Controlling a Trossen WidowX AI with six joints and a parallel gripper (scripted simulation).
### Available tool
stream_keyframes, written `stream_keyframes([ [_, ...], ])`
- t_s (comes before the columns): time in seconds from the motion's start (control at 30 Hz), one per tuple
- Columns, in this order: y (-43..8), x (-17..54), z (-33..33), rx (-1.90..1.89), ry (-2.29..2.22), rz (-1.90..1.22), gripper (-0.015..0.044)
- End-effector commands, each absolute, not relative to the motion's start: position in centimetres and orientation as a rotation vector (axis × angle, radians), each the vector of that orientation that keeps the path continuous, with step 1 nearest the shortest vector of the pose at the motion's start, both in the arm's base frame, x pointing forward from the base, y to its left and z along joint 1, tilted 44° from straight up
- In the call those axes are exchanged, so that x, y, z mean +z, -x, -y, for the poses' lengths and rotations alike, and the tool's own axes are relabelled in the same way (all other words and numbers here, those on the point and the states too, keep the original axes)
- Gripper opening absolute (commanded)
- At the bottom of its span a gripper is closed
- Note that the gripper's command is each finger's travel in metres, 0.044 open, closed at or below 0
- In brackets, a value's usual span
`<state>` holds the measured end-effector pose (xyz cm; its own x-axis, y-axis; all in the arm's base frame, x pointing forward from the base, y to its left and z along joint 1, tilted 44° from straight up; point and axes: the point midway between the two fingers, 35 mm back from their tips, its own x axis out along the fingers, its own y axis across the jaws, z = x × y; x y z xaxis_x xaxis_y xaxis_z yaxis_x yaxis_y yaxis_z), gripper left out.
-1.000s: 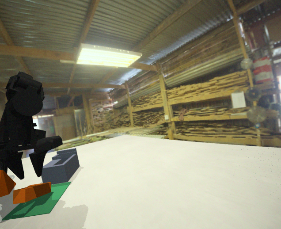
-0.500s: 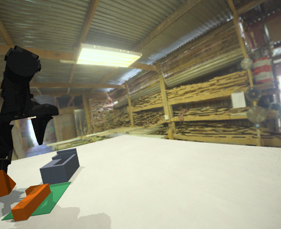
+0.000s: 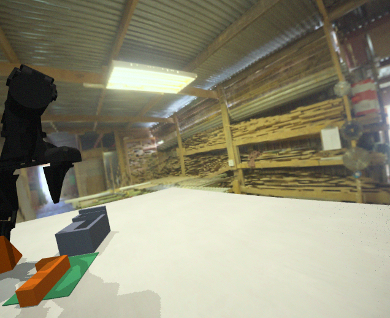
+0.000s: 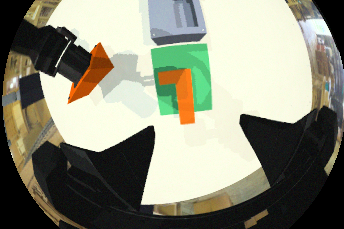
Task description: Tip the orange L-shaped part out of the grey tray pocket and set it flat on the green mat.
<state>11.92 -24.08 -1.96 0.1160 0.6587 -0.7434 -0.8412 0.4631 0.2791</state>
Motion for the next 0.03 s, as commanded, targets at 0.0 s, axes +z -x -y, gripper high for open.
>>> stream_keyframes([
  [0.0, -11.95, -1.99, 24.11, 1.111, 0.234, -0.945, 0.04],
])
